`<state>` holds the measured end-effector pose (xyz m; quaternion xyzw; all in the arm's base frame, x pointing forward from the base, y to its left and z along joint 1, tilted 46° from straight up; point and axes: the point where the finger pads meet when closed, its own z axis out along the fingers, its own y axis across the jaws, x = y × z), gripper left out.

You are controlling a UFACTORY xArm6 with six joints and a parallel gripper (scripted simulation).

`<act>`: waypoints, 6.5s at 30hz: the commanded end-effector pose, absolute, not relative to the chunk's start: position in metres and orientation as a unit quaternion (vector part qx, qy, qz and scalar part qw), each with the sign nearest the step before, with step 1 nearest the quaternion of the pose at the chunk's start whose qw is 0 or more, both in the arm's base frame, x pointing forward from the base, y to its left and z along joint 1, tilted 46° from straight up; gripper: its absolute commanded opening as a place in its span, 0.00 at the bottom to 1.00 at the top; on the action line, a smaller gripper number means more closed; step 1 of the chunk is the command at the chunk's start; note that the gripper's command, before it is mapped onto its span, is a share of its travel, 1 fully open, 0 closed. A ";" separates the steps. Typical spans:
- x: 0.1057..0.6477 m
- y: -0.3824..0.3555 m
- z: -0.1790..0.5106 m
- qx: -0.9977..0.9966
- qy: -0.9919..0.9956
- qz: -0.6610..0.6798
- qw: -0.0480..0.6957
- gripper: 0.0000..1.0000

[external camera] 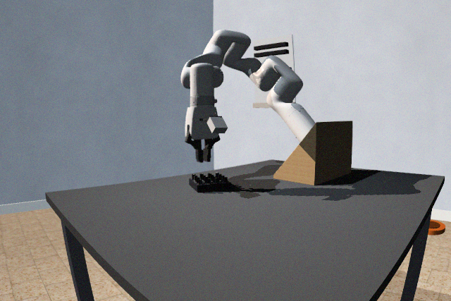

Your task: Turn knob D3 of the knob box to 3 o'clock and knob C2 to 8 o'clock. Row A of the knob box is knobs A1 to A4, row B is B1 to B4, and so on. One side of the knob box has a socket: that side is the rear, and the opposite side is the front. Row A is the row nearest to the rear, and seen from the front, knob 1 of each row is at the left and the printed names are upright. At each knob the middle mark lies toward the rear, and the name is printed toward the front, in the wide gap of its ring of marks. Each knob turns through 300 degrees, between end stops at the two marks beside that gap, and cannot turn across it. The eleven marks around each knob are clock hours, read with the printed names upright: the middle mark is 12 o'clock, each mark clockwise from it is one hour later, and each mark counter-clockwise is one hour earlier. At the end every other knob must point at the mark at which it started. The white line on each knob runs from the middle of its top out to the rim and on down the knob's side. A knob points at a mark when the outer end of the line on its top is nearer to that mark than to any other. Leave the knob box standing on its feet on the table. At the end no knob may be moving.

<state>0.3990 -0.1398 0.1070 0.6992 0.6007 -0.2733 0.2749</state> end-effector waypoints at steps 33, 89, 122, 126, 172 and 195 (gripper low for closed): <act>0.400 -0.137 0.110 0.782 0.485 -0.227 0.318 0.19; 0.399 -0.161 0.086 0.782 0.485 -0.227 0.318 0.19; 0.398 -0.168 0.080 0.782 0.485 -0.227 0.318 0.19; 0.398 -0.168 0.080 0.782 0.485 -0.227 0.318 0.19; 0.398 -0.176 0.072 0.782 0.485 -0.227 0.318 0.19; 0.397 -0.177 0.071 0.782 0.485 -0.227 0.318 0.19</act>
